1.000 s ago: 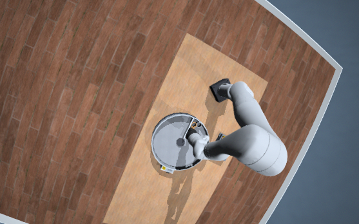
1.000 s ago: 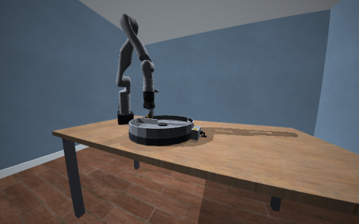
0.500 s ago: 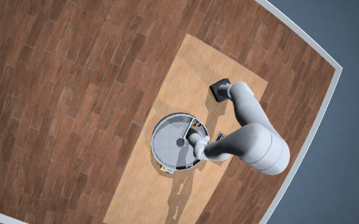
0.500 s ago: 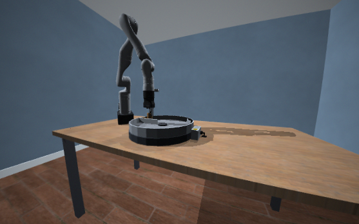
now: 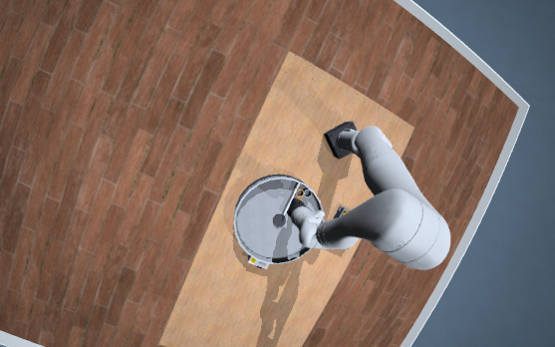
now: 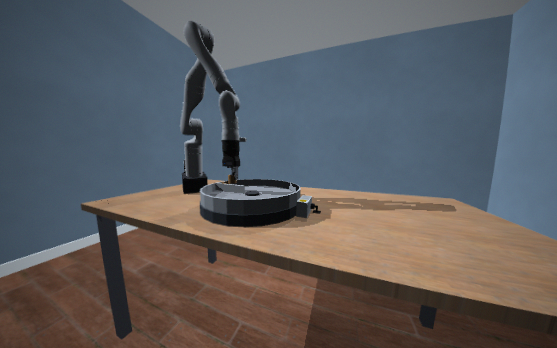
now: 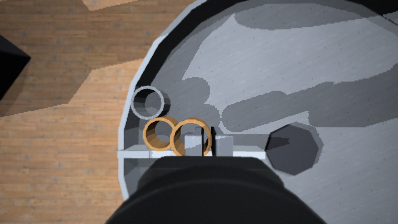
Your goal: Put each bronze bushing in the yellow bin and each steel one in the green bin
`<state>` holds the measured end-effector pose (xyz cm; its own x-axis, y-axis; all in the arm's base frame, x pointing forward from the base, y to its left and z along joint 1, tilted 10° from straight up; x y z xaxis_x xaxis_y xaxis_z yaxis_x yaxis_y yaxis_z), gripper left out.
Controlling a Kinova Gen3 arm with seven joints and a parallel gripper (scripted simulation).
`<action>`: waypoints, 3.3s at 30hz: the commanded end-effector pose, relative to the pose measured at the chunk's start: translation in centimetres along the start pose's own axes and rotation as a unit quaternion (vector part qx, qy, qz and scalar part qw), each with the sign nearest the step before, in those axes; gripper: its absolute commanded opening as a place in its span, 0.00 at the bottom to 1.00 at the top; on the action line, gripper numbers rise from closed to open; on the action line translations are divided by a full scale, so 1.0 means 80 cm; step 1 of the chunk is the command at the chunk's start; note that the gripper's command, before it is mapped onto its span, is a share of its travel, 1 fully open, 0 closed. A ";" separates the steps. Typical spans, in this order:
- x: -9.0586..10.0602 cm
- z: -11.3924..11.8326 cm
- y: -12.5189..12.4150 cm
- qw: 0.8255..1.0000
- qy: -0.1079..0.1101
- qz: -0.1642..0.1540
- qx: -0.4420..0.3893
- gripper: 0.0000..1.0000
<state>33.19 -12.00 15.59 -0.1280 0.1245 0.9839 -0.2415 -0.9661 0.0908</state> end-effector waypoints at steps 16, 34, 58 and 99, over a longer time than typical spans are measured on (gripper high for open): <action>0.005 0.001 0.000 1.000 0.001 0.000 0.000 0.00; 0.012 0.001 0.000 1.000 0.001 0.000 0.000 0.00; 0.063 0.000 0.000 1.000 0.001 0.000 0.000 0.00; 0.062 -0.031 -0.283 0.918 0.001 -0.001 0.396 0.00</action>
<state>35.70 10.65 18.36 -0.1371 0.1274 0.9823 0.5235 -0.8326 0.1811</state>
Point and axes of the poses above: the point where the finger pads meet when closed, its own x axis back along the fingers, its own z axis across the jaws, y = z × x, the point moved 7 cm from there along x, back along the fingers, and after that the axes turned 6 degrees about -x, right-handed, at the moved point
